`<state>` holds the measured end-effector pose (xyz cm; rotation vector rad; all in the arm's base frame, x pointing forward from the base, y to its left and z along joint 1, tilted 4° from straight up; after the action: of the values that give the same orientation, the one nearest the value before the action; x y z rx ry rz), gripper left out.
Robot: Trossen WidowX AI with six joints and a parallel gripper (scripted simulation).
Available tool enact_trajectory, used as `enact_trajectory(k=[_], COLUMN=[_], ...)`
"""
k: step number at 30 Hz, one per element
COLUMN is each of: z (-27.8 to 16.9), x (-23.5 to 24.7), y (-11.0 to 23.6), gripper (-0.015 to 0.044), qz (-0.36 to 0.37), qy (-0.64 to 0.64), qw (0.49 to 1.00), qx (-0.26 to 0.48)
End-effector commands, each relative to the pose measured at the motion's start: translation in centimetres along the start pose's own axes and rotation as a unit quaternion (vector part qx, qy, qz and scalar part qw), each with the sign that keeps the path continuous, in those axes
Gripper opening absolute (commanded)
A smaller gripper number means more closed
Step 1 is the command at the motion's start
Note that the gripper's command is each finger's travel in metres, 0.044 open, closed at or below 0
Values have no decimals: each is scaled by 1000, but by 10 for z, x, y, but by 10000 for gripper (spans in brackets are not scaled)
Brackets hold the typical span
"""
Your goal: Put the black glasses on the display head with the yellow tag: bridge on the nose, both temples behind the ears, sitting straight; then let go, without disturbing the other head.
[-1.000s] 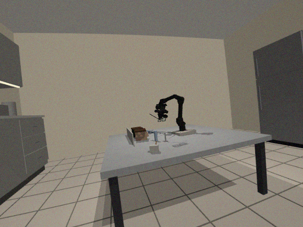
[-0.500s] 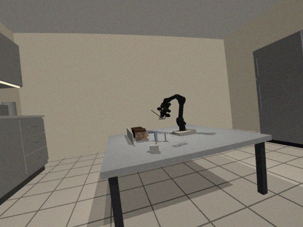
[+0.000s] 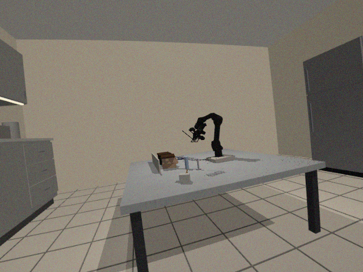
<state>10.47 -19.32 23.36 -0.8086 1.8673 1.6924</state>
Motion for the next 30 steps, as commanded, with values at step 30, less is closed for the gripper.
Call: enact_trajectory(k=[30], z=[15], x=[-9], y=[-28], gripper=[0], qz=[62], qy=[-52], qw=[995], qx=[-59])
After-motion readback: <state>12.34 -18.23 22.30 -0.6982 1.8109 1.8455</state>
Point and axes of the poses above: the point midway between the two fingers, 35 mm back from their tips, its own y axis back along the fingers, its own x axis across the jaws, z = x × y, the point moved 2 cm from there along y, back along the fingers, and after that the axes turned 4 degrees about y, right-handed, at the moved point
